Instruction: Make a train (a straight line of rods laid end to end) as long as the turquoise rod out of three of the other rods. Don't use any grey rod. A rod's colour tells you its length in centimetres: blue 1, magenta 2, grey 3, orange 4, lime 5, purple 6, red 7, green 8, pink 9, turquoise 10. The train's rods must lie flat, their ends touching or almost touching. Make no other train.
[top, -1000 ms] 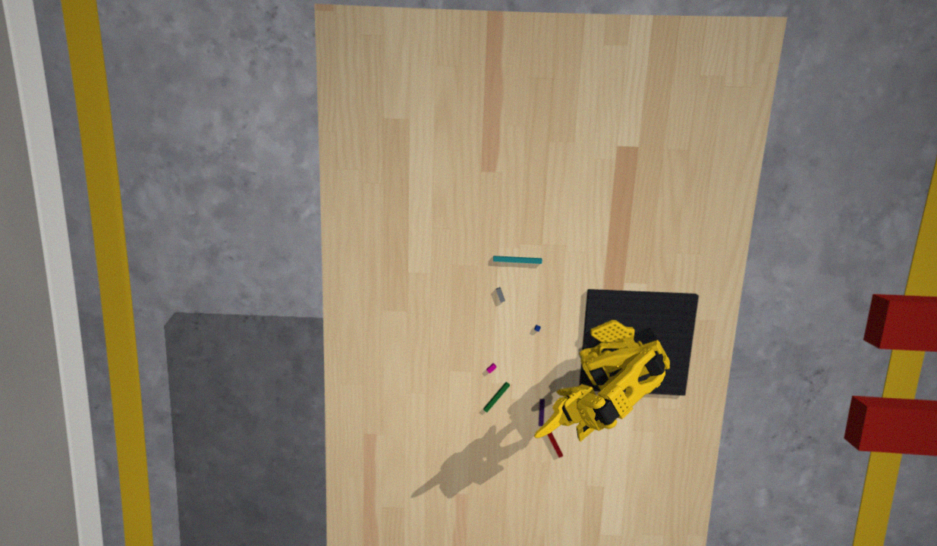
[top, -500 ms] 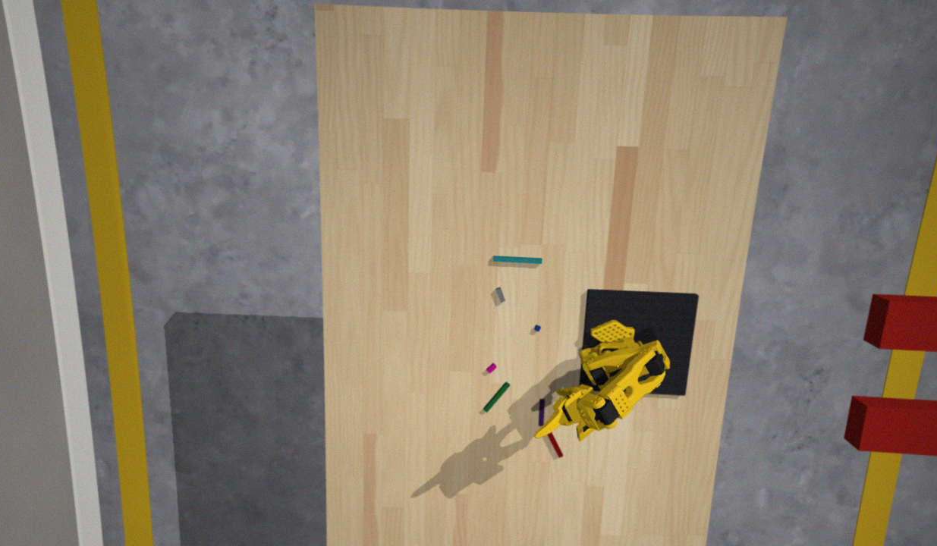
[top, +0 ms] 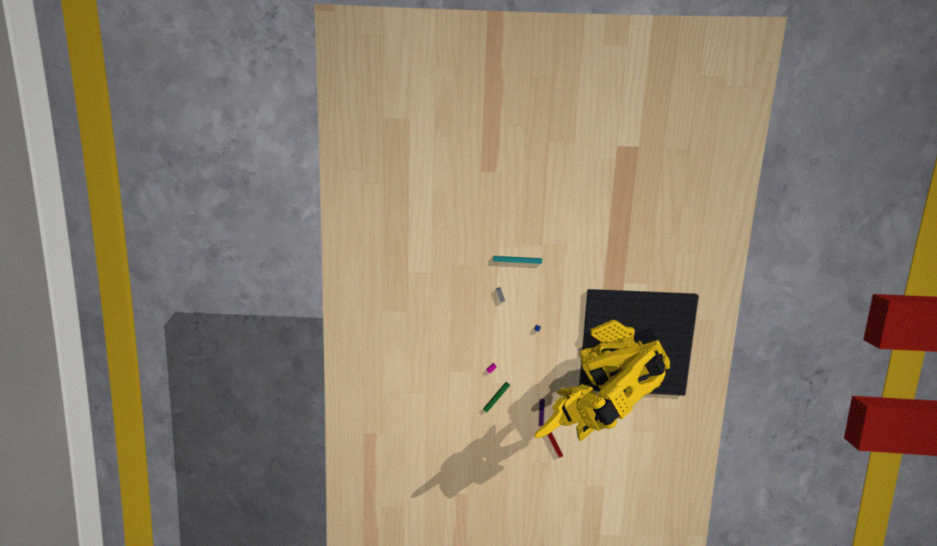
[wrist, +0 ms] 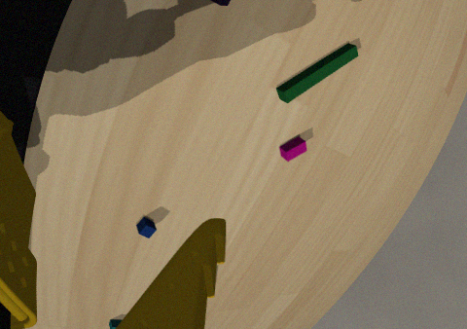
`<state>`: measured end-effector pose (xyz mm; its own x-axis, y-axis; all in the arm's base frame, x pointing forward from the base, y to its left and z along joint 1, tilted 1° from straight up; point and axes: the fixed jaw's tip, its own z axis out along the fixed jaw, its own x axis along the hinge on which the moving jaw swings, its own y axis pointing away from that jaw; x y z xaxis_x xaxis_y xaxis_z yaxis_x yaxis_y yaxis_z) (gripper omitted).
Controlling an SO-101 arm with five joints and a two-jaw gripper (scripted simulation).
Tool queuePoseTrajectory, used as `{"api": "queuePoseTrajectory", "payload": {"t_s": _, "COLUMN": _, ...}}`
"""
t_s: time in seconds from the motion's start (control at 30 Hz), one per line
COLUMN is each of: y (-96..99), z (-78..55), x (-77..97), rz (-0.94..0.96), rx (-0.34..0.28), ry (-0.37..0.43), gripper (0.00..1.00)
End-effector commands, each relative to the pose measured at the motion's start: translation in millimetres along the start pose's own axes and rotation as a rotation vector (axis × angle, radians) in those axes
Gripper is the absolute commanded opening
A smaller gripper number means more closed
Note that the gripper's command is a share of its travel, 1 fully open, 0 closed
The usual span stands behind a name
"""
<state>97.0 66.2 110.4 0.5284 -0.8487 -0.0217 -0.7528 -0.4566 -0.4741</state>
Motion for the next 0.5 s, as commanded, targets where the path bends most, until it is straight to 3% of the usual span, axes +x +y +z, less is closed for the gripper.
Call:
{"api": "queuePoseTrajectory", "payload": {"t_s": 0.0, "y": 1.0, "z": 2.4, "x": 1.7, "rz": 0.003, "rx": -0.015, "ry": 0.006, "gripper": 1.0}}
{"api": "queuePoseTrajectory", "payload": {"t_s": 0.47, "y": -5.9, "z": -5.0, "x": 37.6, "rz": 0.264, "rx": -0.009, "ry": 0.144, "gripper": 1.0}}
